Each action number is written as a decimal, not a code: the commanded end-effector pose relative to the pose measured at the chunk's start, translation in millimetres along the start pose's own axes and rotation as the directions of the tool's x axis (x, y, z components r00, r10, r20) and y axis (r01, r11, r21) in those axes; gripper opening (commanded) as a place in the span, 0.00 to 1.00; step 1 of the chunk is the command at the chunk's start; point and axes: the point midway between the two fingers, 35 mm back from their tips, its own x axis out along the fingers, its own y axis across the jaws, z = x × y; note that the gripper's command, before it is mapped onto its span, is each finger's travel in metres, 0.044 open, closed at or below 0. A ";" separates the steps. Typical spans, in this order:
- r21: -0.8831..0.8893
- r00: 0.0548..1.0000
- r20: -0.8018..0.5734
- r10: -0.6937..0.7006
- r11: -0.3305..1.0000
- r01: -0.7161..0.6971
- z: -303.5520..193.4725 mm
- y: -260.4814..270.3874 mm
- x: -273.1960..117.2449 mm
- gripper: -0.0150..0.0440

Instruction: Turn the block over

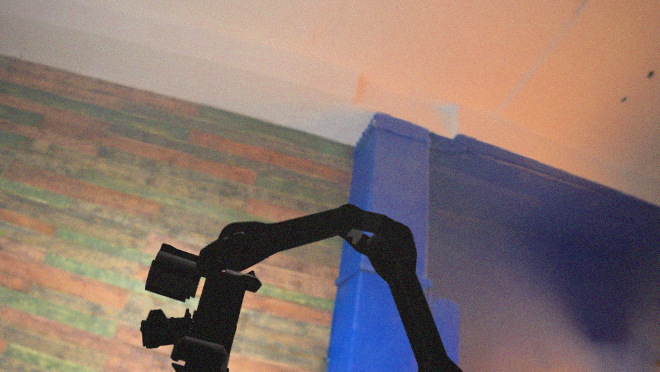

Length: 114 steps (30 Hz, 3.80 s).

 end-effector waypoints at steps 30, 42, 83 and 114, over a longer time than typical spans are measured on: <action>0.005 1.000 -0.014 0.002 1.000 -0.002 -3.8 0.2 15.9 0.46; 0.005 1.000 -0.014 0.002 1.000 -0.002 -3.2 0.1 -14.2 0.25; 0.004 0.874 0.486 0.000 1.000 -0.002 -7.8 0.3 -6.8 0.25; 0.003 0.553 0.833 -0.002 1.000 0.000 -7.0 1.0 26.0 0.25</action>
